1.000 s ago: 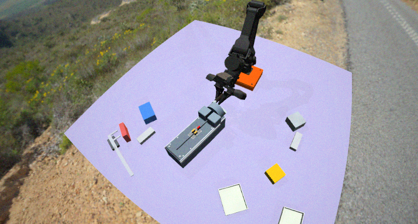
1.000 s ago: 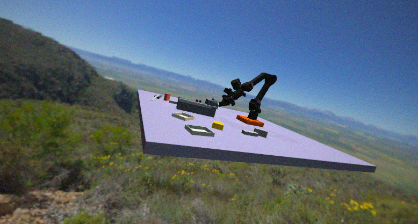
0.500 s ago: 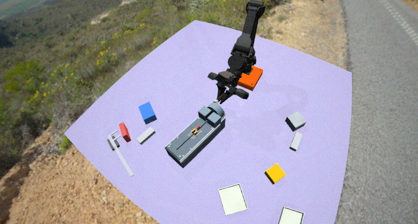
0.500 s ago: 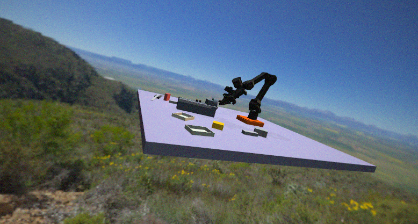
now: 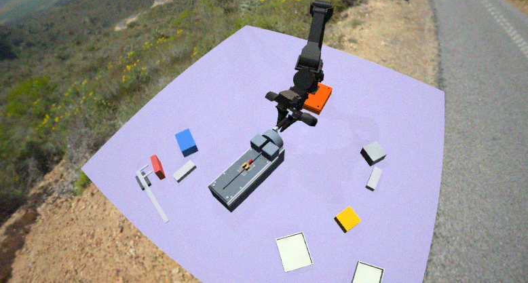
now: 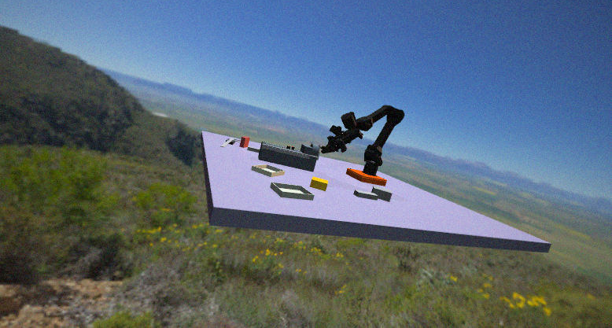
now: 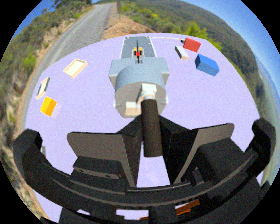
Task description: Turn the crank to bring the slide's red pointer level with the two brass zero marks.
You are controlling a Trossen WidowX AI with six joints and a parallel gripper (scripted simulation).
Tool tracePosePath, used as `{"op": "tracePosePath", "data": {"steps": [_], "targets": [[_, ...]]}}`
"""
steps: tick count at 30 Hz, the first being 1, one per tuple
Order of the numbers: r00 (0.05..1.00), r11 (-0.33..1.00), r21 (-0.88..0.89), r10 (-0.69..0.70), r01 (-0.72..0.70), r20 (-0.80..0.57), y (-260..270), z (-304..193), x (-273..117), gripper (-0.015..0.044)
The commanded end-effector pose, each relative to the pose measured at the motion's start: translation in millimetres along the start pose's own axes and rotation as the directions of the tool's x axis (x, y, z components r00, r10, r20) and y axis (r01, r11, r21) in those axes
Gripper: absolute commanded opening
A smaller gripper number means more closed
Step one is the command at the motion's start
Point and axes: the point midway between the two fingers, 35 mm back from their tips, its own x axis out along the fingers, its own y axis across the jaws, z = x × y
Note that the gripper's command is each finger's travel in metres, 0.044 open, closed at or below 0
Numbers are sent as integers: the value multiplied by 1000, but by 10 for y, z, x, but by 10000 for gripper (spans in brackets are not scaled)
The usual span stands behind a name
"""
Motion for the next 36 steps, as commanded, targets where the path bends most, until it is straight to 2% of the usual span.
{"op": "tracePosePath", "data": {"steps": [1, 36], "targets": [[1000, 1000, -5, 24, -24, 3, 89, 15, -20, 0], [1000, 1000, -3, 26, -26, 3, 356, -125, 111, 0]]}}
